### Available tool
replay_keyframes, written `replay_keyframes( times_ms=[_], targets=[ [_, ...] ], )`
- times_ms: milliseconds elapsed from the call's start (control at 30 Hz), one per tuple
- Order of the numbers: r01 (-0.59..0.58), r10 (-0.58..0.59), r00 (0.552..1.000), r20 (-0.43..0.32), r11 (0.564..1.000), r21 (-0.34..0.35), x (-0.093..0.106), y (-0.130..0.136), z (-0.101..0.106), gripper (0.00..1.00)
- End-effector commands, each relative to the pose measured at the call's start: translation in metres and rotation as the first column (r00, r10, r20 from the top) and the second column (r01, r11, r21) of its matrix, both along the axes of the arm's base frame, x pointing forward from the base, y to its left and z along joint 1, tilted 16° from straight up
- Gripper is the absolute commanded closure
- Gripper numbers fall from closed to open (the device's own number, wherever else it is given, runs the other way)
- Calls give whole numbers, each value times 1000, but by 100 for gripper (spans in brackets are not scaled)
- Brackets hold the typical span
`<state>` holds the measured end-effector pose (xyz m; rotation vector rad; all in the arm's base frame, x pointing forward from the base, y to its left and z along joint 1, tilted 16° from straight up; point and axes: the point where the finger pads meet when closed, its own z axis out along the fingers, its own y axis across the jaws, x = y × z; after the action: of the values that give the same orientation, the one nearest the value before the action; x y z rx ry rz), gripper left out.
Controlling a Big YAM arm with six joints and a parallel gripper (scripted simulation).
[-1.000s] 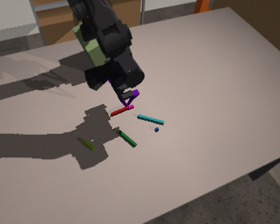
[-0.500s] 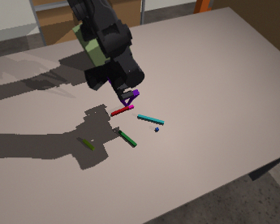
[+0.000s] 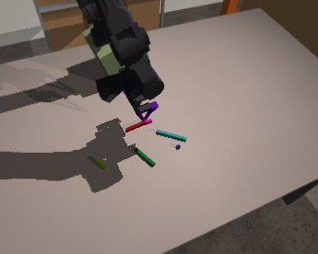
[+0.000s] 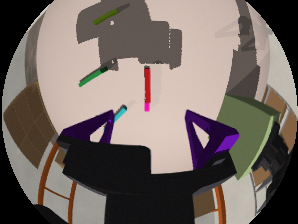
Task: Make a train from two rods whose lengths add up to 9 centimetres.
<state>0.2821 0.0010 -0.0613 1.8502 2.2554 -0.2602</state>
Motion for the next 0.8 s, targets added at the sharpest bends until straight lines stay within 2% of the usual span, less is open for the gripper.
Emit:
replay_keyframes(
  times_ms=[0,200,300,400,500,667,700,767],
  targets=[
    [-47,47,998,43,999,2,26,10,12,0],
    [-172,172,985,3,985,-7,26,10,6,0],
    [-241,241,970,0,970,-11,30,10,10,0],
    [-241,241,970,0,970,-10,30,10,10,0],
    [-335,334,942,-40,942,-12,28,12,5,0],
    [-384,383,923,-46,923,-14,30,13,8,0],
    [-435,433,898,-72,900,-11,28,13,4,0],
    [-435,433,899,-65,900,-13,30,13,7,0]
  ],
)
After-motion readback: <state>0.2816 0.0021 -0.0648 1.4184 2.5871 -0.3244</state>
